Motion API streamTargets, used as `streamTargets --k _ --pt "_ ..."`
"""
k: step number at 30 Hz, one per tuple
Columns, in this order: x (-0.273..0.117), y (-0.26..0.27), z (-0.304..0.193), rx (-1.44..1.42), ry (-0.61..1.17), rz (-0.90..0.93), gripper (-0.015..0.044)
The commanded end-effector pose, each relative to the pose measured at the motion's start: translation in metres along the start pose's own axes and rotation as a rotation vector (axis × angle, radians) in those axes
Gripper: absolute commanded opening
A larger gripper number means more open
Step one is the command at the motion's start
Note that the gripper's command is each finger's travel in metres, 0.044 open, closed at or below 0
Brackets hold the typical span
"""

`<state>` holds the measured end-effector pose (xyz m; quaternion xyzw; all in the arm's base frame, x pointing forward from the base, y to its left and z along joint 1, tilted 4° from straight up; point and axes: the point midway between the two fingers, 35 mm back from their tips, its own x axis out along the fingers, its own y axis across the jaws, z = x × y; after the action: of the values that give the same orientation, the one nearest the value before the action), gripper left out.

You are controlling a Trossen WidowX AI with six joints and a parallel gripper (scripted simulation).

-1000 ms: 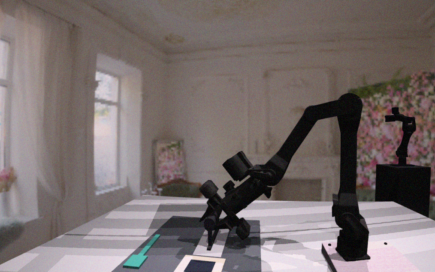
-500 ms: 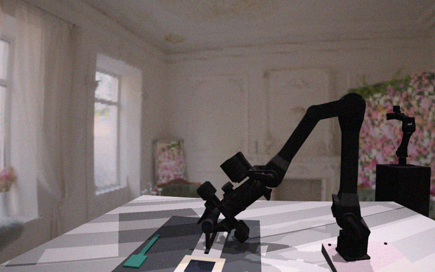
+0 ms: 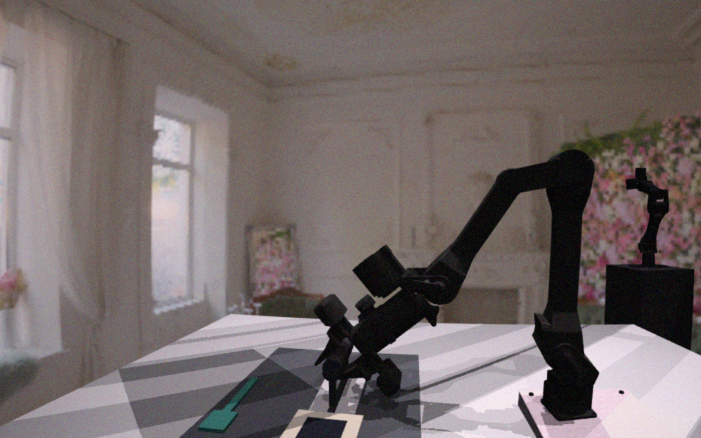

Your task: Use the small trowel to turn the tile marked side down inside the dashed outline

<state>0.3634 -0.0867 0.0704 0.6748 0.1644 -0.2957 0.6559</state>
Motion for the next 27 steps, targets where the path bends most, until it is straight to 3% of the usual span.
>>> streamTargets --k 1,27 --pt "-0.002 0.003 -0.003 0.024 0.030 0.003 0.0000" --pt "-0.039 0.046 -0.036 0.080 0.077 0.004 0.0000"
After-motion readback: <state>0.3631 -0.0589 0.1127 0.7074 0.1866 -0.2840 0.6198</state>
